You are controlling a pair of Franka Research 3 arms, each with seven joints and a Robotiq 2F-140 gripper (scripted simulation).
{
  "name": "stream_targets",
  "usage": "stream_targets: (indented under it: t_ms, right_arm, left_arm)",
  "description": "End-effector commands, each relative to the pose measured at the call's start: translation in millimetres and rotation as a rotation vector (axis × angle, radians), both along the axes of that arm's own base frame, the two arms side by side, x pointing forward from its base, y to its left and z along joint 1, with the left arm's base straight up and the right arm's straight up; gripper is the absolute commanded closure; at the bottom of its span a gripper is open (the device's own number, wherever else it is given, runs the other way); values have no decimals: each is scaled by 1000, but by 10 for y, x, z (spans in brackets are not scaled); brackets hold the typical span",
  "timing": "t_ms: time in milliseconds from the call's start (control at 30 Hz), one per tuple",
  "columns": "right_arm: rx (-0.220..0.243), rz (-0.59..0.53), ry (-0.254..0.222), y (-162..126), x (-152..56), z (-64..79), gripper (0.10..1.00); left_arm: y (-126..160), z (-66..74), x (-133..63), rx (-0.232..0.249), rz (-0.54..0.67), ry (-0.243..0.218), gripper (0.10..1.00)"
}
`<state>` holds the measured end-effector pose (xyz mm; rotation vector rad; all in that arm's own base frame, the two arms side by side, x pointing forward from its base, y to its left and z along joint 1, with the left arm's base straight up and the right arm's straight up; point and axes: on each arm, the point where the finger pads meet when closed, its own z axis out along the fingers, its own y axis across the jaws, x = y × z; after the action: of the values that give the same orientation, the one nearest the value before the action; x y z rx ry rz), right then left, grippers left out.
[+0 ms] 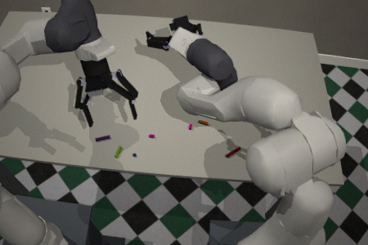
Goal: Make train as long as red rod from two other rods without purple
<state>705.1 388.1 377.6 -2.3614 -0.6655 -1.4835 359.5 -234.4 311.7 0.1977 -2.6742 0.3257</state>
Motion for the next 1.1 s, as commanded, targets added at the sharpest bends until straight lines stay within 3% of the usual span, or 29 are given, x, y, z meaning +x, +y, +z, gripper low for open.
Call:
stream_targets:
  t_ms: [0,600,733,833,1033,1067]
  right_arm:
    - [0,0,0,0,0,2,98]
    - [0,-1,0,-3,2,1,98]
    - [-1,-14,5,-77,44,-2,98]
    - [-2,-44,17,-244,134,-10,98]
    - [-4,-177,71,-1012,479,-41,98]
    - [-4,-177,71,-1012,479,-41,98]
  left_arm:
    - [0,1,0,0,0,0,98]
    - [0,-2,1,1,3,0,98]
    - [-1,-60,19,35,59,8,98]
    - [-2,-161,49,92,157,22,98]
    - [-1,-233,70,132,229,30,98]
    - [-1,-233,70,132,229,30,98]
